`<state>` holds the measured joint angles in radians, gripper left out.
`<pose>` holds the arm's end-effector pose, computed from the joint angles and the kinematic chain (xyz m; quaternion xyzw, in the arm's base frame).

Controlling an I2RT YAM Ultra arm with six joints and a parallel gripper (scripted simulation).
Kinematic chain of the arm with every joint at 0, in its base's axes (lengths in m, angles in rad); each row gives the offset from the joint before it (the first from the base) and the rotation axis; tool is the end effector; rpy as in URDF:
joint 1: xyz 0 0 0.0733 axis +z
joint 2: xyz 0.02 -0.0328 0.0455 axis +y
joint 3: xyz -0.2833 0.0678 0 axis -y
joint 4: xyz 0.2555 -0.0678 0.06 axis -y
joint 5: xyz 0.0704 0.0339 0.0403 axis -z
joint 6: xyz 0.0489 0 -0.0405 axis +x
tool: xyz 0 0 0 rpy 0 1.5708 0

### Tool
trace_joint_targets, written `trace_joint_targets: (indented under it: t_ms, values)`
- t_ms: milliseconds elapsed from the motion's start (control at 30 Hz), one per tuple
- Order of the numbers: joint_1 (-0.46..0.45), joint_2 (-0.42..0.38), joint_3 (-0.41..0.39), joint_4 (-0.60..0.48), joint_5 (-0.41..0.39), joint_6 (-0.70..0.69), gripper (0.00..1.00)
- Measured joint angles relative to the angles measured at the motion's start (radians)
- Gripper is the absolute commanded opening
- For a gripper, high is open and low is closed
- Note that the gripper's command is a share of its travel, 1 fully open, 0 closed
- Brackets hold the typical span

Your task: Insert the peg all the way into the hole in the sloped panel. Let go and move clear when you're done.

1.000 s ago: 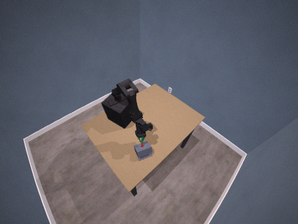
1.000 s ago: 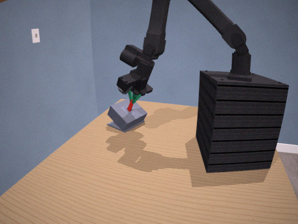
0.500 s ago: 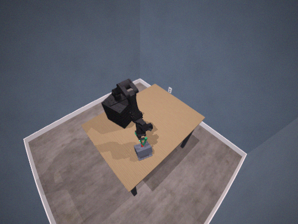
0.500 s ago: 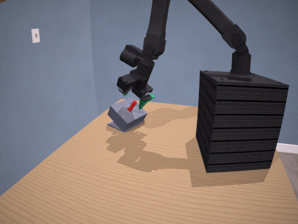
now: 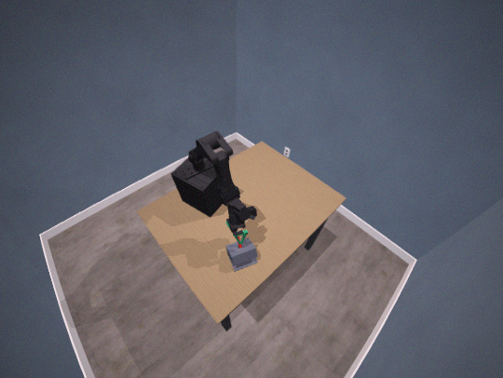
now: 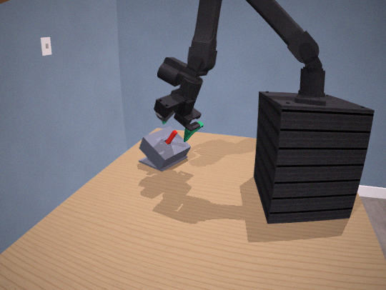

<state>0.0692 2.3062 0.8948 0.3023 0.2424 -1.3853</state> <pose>0.3621 0.0144 -0.0195 -0.6218 0.7402 -0.2320 0.1077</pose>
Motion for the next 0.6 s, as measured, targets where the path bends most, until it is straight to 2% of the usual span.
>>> trace_joint_targets:
  t_ms: [600]
  values:
    - [0.033,-0.224,-0.142,-0.047,0.01,0.024,1.0]
